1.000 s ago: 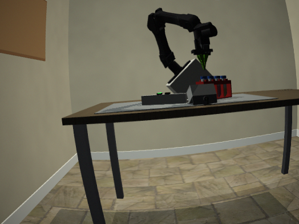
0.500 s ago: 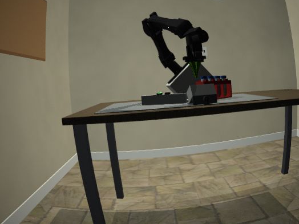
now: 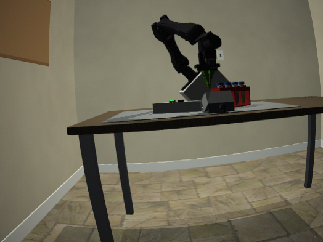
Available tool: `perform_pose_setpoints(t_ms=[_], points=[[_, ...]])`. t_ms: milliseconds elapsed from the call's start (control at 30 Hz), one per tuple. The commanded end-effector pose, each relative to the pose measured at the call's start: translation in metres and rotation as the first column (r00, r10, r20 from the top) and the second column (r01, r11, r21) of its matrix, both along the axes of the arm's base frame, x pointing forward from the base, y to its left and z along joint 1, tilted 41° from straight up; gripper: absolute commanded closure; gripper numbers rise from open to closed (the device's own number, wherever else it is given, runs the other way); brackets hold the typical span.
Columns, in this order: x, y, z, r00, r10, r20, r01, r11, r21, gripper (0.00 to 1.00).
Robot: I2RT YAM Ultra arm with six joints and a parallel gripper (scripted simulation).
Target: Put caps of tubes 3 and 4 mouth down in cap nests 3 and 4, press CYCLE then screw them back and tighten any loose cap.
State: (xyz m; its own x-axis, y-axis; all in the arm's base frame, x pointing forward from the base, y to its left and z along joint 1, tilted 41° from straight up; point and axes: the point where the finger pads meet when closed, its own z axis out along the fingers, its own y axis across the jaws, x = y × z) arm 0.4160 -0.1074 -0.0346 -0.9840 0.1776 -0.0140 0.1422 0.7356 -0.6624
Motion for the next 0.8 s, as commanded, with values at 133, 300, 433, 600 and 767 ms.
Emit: perform_pose_setpoints(t_ms=[133, 300, 433, 600, 767], points=[[0.004, -0.002, -0.005, 1.000, 0.020, 0.009, -0.020, 1.000, 0.000, 1.00], [0.003, -0.006, -0.010, 1.000, 0.020, 0.009, -0.020, 1.000, 0.000, 1.00], [0.003, -0.006, -0.010, 1.000, 0.020, 0.009, -0.020, 1.000, 0.000, 1.00], [0.003, -0.006, -0.010, 1.000, 0.020, 0.009, -0.020, 1.000, 0.000, 1.00], [0.003, -0.005, -0.010, 1.000, 0.020, 0.009, -0.020, 1.000, 0.000, 1.00]])
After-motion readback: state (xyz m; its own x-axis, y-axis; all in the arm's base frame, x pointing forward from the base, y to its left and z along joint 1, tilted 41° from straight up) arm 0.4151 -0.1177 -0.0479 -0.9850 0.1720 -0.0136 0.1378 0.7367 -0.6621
